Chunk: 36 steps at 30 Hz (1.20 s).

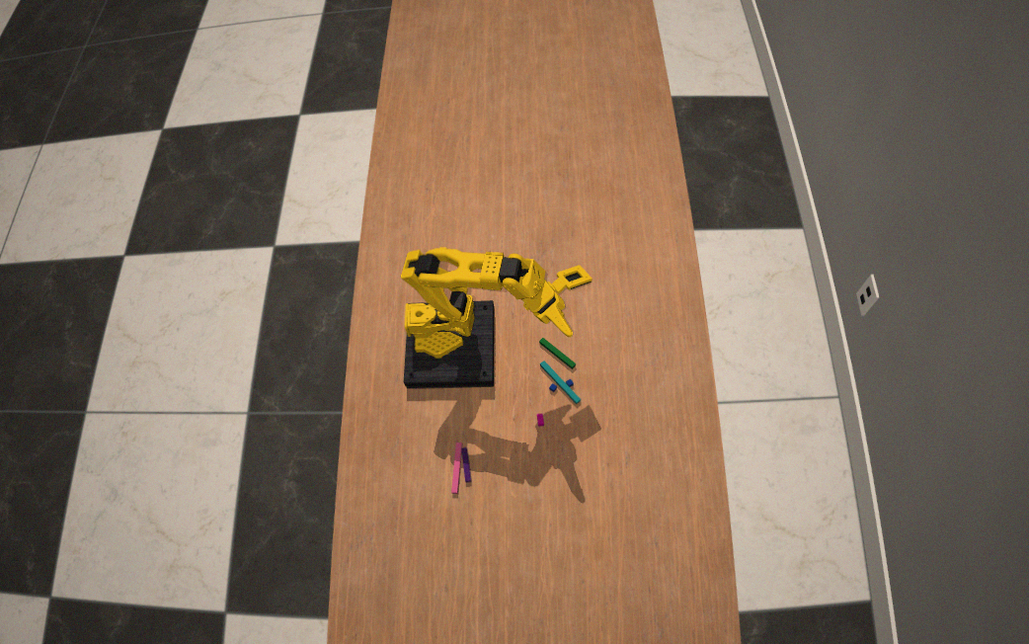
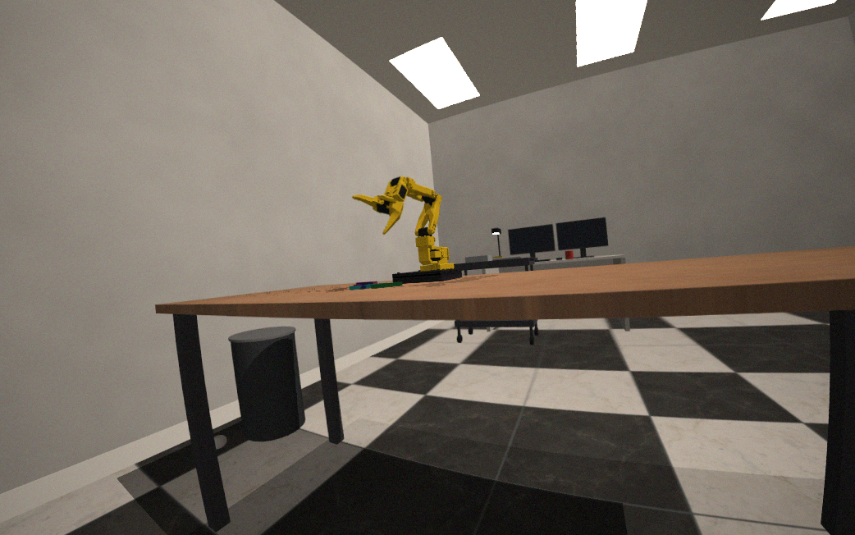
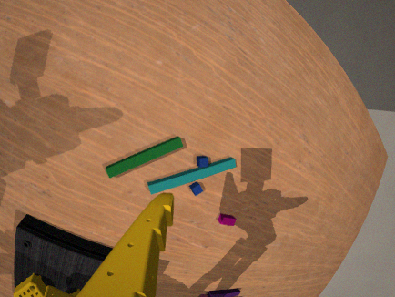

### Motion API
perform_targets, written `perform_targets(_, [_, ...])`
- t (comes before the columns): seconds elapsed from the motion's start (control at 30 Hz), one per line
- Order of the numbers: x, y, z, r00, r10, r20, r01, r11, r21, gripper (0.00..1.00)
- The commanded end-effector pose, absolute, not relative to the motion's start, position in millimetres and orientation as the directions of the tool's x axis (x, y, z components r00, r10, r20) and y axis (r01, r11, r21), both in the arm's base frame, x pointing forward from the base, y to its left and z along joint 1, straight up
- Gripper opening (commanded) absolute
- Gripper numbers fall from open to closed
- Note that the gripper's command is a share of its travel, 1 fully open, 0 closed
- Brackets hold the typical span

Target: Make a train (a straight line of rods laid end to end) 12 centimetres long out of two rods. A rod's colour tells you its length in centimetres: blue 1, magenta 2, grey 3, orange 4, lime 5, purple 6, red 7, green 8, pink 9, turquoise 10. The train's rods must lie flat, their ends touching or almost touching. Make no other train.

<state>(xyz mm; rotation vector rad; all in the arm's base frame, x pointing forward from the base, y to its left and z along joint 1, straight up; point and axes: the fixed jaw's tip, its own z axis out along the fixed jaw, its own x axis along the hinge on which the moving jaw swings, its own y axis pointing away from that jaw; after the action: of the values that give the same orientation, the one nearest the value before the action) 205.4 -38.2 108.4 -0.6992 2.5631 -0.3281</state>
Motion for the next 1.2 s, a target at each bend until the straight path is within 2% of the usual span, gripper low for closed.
perform_targets(0.0, [200.1, -37.1, 105.6, -0.757, -0.555, -0.345, -0.452, 0.825, -0.338, 1.00])
perform_targets(1.17, [189.9, -36.3, 99.3, -0.655, -0.715, -0.246, -0.617, 0.693, -0.374, 1.00])
